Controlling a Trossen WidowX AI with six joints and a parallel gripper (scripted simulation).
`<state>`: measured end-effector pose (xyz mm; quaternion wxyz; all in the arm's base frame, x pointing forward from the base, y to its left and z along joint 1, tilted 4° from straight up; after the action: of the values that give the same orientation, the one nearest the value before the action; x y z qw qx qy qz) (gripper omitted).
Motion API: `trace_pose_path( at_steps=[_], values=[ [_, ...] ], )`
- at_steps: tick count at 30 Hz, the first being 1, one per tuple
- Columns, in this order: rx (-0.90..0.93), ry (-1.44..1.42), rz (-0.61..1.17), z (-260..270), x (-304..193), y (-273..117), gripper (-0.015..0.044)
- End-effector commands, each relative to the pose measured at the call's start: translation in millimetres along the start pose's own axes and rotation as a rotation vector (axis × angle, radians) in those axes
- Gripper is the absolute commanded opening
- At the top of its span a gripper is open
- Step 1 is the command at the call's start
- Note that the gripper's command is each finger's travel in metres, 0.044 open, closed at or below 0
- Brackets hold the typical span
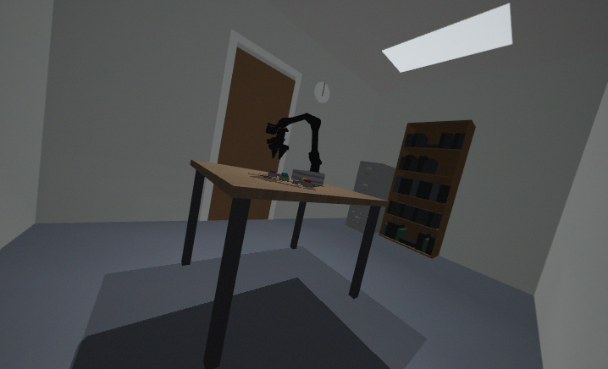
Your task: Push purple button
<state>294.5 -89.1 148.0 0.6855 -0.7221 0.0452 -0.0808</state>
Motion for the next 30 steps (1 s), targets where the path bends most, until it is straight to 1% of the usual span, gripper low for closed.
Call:
trace_pose_path(
  at_steps=[1, 2, 4, 12, 13, 24, 30],
  values=[
    [-0.014, -0.006, 0.002, -2, 4, 31, 0.0321],
    [-0.014, -0.006, 0.002, -2, 3, 48, 0.0295],
    [-0.014, -0.006, 0.002, -2, 2, 61, 0.0242],
    [-0.014, -0.006, 0.002, -2, 2, 61, 0.0032],
    [-0.014, -0.006, 0.002, -2, 2, 61, 0.0020],
    [-0.014, -0.006, 0.002, -2, 2, 61, 0.0020],
    [-0.014, -0.006, 0.002, -2, 2, 70, 0.0020]
  ],
)
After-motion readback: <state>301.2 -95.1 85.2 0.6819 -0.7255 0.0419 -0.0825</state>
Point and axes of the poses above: the point midway between the two fingers, 35 mm back from their tips, its own y axis out along the fingers, its own z axis across the jaws, x = y × z, the point moved 6 cm from there along -y, back along the fingers, and after that the axes turned 10 degrees about y, right-handed, at the moved point
